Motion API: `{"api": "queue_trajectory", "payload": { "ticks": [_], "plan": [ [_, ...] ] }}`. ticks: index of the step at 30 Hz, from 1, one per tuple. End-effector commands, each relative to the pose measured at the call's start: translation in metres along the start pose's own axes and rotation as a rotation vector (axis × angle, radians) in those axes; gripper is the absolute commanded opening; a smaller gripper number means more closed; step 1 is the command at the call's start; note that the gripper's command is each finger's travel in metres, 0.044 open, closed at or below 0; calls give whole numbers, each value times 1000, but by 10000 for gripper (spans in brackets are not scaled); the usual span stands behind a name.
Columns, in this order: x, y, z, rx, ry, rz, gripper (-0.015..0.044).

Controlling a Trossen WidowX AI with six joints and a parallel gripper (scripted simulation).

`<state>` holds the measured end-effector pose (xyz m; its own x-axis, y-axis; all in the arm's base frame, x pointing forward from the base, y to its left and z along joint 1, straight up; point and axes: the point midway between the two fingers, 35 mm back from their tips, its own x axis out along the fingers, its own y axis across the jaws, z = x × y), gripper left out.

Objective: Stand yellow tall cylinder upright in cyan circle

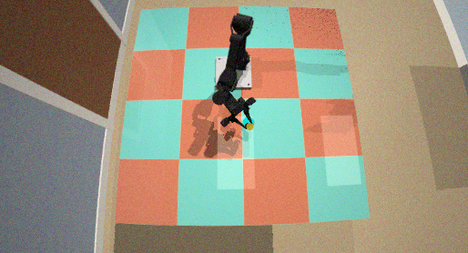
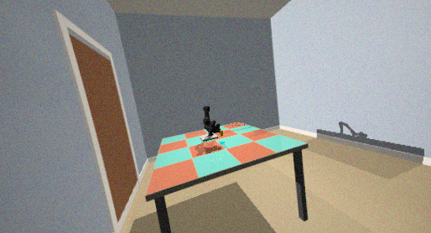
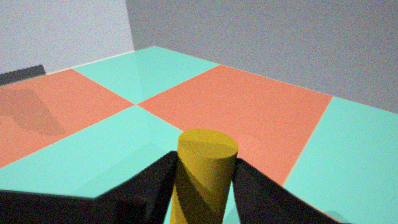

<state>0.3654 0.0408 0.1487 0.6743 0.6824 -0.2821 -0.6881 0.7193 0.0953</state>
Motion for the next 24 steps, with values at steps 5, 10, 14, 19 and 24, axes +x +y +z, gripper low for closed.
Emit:
{"api": "queue_trajectory", "payload": {
  "ticks": [5, 10, 14, 19, 24],
  "plan": [
    [-6, 5, 1, -16, -38, 13, 105],
    [-10, 8, 1, -28, -60, 21, 105],
    [-13, 10, 0, -37, -77, 28, 105],
    [-17, 13, 0, -50, -97, 36, 105],
    [-20, 17, -1, -63, -117, 45, 105]
  ]
}}
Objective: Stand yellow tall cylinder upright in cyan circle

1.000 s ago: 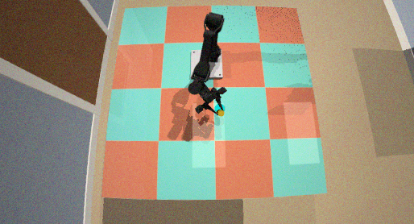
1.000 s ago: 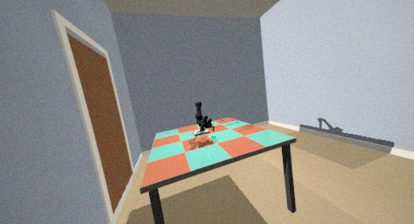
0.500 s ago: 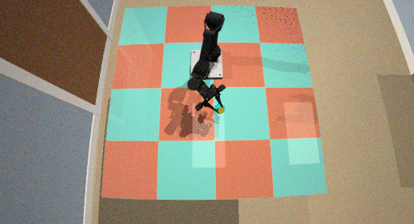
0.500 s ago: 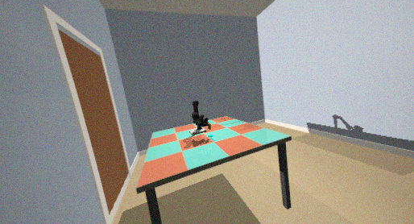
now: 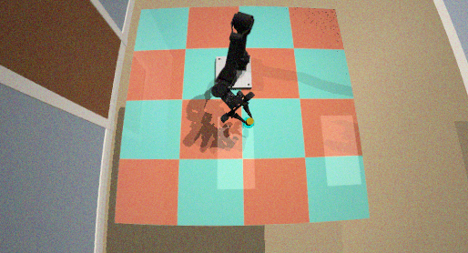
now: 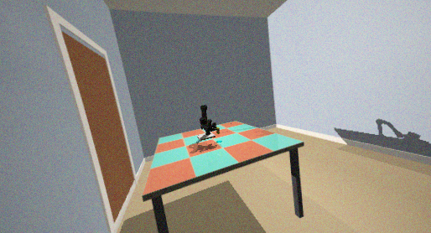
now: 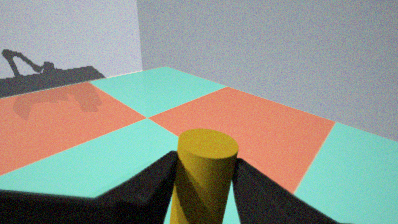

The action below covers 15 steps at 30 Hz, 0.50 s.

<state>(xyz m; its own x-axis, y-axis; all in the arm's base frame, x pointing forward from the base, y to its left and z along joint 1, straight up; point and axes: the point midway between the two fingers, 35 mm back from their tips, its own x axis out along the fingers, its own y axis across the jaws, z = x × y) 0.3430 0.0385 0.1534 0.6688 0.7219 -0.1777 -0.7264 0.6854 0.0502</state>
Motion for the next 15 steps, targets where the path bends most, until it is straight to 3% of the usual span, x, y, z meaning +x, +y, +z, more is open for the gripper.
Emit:
{"api": "queue_trajectory", "payload": {
  "ticks": [1, 15],
  "plan": [
    [-3, 3, 1, -10, -16, 8, 105],
    [-14, 15, 1, -49, -66, 35, 105]
  ]
}}
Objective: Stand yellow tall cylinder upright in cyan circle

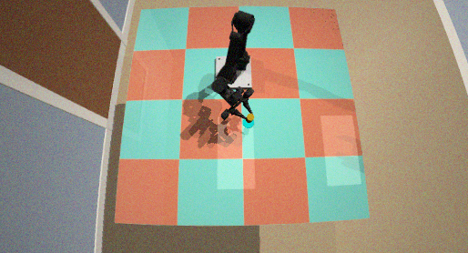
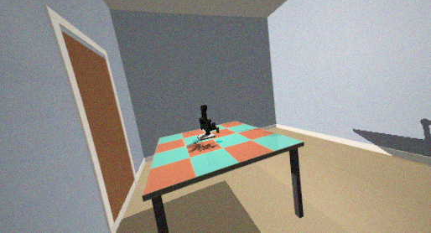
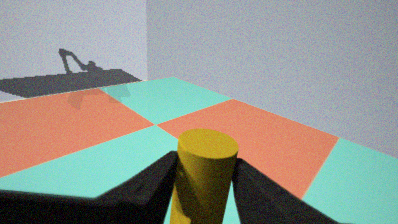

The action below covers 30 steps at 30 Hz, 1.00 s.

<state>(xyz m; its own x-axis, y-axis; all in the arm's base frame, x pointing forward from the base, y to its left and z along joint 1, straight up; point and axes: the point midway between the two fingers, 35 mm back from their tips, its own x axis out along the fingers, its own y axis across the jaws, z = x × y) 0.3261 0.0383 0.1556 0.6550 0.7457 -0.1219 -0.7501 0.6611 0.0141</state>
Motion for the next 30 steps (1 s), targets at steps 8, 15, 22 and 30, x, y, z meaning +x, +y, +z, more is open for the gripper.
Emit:
{"api": "queue_trajectory", "payload": {
  "ticks": [8, 15, 22, 30],
  "plan": [
    [-8, 11, 1, -32, -36, 23, 105],
    [-10, 13, 1, -39, -43, 28, 105],
    [-10, 13, 1, -39, -43, 28, 105],
    [-9, 12, -2, -39, -43, 28, 105]
  ]
}}
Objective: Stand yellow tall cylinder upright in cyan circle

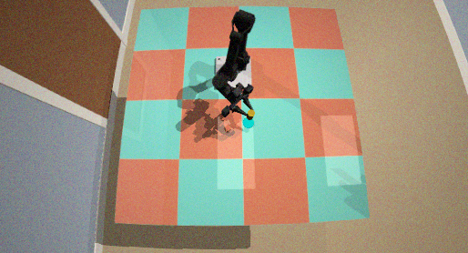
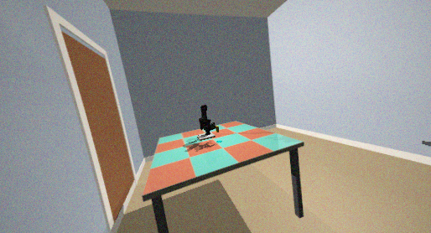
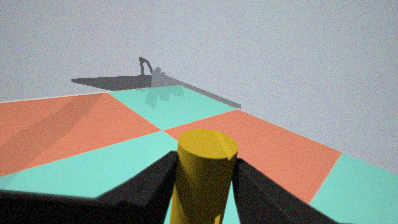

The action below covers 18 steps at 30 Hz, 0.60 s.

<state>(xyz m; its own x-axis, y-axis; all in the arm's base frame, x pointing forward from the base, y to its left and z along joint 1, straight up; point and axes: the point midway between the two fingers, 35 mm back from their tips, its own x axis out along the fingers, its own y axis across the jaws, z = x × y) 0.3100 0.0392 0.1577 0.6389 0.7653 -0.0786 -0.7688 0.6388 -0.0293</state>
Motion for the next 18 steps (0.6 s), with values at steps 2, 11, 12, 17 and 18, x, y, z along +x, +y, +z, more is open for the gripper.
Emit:
{"api": "queue_trajectory", "payload": {
  "ticks": [2, 11, 12, 17, 18],
  "plan": [
    [1, -1, -8, 7, 0, 3, 105],
    [5, -4, -30, 7, 0, 3, 105],
    [5, -5, -33, 7, 0, 3, 105],
    [6, -5, -45, 7, 0, 3, 105],
    [6, -5, -47, 7, 0, 3, 105]
  ]
}}
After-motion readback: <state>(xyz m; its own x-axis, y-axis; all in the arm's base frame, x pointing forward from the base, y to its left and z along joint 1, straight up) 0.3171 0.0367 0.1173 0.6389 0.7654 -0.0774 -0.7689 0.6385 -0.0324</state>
